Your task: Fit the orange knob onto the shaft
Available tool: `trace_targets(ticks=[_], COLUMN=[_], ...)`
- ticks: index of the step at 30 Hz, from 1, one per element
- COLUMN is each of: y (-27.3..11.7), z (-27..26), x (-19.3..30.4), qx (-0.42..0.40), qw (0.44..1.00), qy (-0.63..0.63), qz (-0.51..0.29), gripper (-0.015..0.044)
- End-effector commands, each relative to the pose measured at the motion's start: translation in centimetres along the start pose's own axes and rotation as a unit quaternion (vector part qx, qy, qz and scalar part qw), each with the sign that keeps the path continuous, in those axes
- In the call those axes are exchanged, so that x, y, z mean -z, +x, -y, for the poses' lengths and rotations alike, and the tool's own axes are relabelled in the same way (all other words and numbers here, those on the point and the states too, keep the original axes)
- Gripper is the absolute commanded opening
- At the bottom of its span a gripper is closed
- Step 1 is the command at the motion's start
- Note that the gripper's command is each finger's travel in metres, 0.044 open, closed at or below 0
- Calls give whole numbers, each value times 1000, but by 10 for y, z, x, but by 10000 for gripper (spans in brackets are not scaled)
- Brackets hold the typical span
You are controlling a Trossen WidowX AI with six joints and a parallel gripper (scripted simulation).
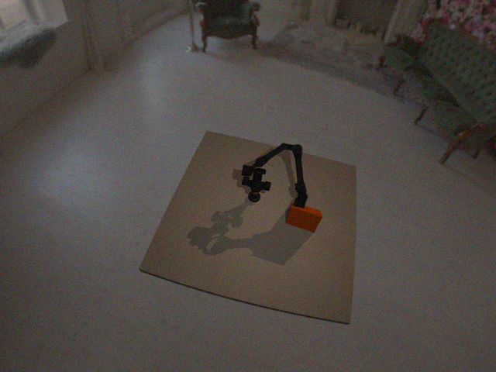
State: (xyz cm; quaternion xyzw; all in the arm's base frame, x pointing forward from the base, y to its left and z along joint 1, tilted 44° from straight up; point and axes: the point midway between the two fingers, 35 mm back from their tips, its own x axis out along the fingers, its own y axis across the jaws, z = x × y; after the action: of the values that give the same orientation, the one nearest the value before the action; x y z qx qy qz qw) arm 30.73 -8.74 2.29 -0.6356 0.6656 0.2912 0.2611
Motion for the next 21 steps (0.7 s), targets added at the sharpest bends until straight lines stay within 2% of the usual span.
trace_targets(ticks=[1, 21], y=[-2, 2], z=[1, -1], x=[0, -1], qx=[4, 4], qw=[1000, 1000], qy=[-5, -5], qz=[0, 0], gripper=[0, 0])
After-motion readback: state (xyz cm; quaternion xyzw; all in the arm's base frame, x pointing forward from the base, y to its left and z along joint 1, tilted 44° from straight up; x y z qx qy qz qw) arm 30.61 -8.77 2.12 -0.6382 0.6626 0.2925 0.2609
